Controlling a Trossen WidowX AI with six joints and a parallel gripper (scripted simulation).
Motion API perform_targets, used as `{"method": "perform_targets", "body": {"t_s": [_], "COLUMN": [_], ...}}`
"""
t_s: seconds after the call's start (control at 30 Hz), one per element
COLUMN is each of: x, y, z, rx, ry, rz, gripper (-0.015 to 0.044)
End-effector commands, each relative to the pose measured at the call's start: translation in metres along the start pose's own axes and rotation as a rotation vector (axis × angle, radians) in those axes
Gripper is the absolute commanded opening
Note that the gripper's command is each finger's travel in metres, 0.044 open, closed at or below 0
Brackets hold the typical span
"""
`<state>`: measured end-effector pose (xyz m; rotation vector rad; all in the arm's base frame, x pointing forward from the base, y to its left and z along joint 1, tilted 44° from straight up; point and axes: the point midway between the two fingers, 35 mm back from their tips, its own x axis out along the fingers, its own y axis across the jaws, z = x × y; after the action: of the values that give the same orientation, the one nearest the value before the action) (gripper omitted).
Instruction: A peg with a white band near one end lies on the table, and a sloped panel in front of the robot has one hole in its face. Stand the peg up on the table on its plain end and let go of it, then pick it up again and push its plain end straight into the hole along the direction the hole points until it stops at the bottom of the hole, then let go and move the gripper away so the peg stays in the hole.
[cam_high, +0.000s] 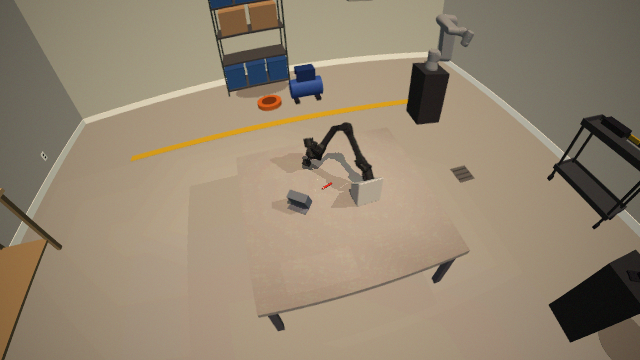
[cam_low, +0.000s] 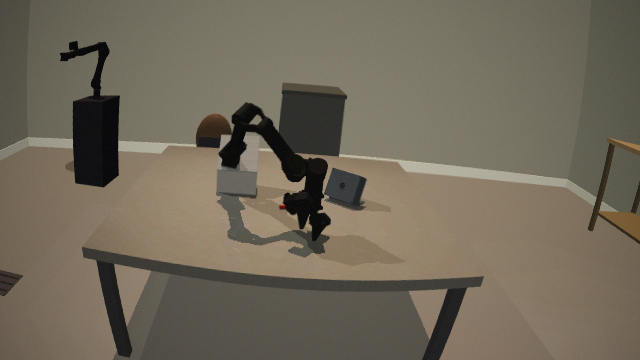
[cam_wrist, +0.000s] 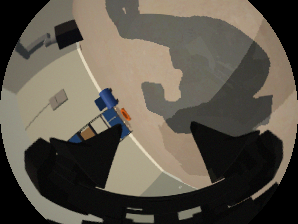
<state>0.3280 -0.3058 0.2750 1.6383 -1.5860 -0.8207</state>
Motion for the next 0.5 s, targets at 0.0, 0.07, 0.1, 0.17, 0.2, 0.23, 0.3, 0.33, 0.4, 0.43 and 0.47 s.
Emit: {"method": "perform_targets", "body": {"t_s": [0.0,0.07,0.1,0.17,0.2,0.23,0.3,0.33,0.4,0.43,0.47], "x": [-0.008,-0.012,-0.014,-0.017,-0.019,-0.021,-0.025,-0.027,-0.032,-0.034,-0.036], "y": [-0.011,-0.016,-0.019,-0.024,-0.026,-0.029,-0.034,-0.036,-0.041,-0.043,-0.046], "z": [-0.003,-0.004,-0.005,-0.006,-0.006,-0.006,-0.007,-0.007,-0.007,-0.007,-0.007], "rx": [-0.130,-0.196,-0.228,-0.293,-0.326,-0.359,-0.424,-0.457,-0.522,-0.555,-0.587], "ry": [0.021,0.030,0.034,0.044,0.049,0.055,0.066,0.072,0.085,0.092,0.099], "rz": [-0.041,-0.060,-0.069,-0.087,-0.096,-0.104,-0.121,-0.129,-0.146,-0.154,-0.161], "gripper": [0.0440,0.0440,0.0440,0.0440,0.0440,0.0440,0.0440,0.0440,0.0440,0.0440,0.0440]}}
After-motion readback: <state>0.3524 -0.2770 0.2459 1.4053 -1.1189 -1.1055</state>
